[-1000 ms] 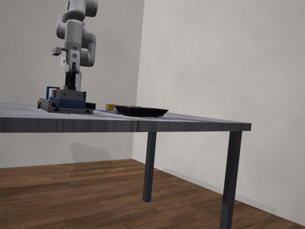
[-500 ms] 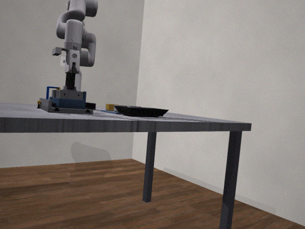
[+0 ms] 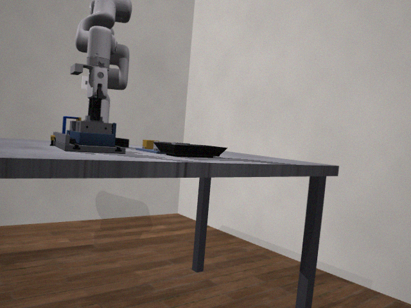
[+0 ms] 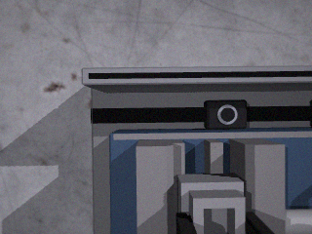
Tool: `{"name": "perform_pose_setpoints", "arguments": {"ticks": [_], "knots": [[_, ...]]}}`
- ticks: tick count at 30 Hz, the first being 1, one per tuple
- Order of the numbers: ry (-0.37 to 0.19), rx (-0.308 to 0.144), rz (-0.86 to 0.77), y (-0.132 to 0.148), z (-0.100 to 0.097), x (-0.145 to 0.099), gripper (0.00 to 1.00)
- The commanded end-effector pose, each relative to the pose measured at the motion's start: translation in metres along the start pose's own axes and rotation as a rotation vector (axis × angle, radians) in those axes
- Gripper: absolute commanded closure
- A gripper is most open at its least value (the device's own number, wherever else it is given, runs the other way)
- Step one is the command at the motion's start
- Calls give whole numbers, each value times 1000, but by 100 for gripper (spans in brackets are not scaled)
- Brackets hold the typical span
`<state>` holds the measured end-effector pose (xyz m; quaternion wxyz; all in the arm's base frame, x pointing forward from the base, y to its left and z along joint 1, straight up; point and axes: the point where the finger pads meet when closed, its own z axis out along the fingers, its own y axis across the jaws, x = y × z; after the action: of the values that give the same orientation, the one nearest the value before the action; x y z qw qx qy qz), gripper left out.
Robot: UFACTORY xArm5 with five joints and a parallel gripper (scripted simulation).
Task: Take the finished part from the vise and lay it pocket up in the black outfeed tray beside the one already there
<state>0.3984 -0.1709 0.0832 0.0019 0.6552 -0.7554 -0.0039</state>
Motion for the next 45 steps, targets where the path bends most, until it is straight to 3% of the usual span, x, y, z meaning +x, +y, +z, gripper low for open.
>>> {"name": "perform_pose_setpoints", "arguments": {"ticks": [1, 22, 45], "knots": [[1, 4, 0, -1, -1, 0, 100], [1, 4, 0, -1, -5, 0, 100], [1, 4, 0, -1, -39, 0, 100]]}}
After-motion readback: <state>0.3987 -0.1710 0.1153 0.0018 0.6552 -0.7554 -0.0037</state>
